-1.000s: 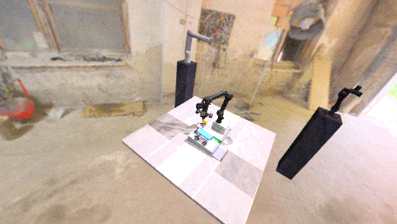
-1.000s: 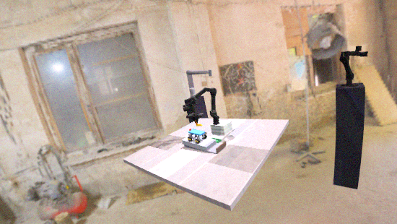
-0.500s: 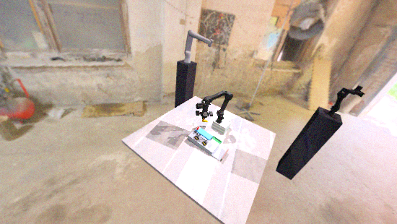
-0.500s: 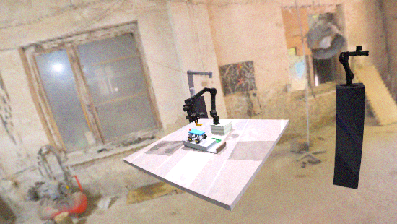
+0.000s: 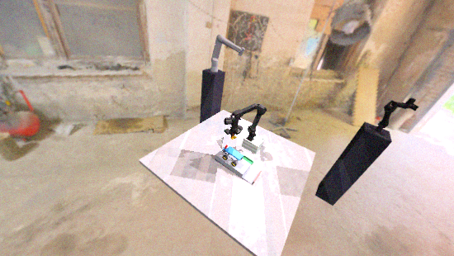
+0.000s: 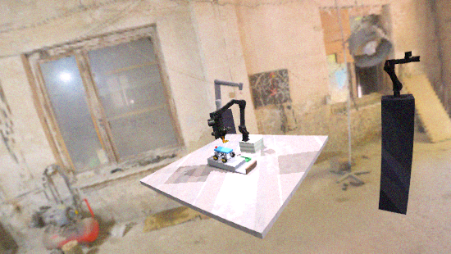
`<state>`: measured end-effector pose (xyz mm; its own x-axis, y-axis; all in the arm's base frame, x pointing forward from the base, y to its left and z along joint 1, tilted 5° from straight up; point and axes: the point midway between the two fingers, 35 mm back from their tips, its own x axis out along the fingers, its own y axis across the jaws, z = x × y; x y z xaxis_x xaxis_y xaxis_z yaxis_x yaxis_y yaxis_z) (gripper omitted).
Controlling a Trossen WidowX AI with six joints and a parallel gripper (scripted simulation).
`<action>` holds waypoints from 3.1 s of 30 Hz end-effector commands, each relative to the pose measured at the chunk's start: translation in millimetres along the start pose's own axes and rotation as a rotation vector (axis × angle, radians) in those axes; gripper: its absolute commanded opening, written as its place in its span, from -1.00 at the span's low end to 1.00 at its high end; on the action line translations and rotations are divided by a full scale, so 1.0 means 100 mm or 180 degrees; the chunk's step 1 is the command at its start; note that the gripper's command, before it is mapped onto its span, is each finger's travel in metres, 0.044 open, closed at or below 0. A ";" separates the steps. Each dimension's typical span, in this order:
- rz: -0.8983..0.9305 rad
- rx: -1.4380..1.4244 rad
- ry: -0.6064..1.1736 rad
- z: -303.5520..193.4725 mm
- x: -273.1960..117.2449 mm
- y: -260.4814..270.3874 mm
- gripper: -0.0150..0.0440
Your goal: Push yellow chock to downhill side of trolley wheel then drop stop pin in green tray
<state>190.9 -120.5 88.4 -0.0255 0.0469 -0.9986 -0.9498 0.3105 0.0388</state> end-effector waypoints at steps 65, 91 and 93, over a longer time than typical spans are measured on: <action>0.0004 -0.1157 -0.0077 1.81 0.10 0.19 -0.49; 0.0003 -0.1158 -0.0109 2.78 0.13 0.31 -0.49; 0.0003 -0.1158 -0.0111 2.85 0.14 0.32 -0.49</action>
<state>246.6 146.6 87.5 -0.0199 0.0772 -0.9968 -0.9987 -0.0490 0.0161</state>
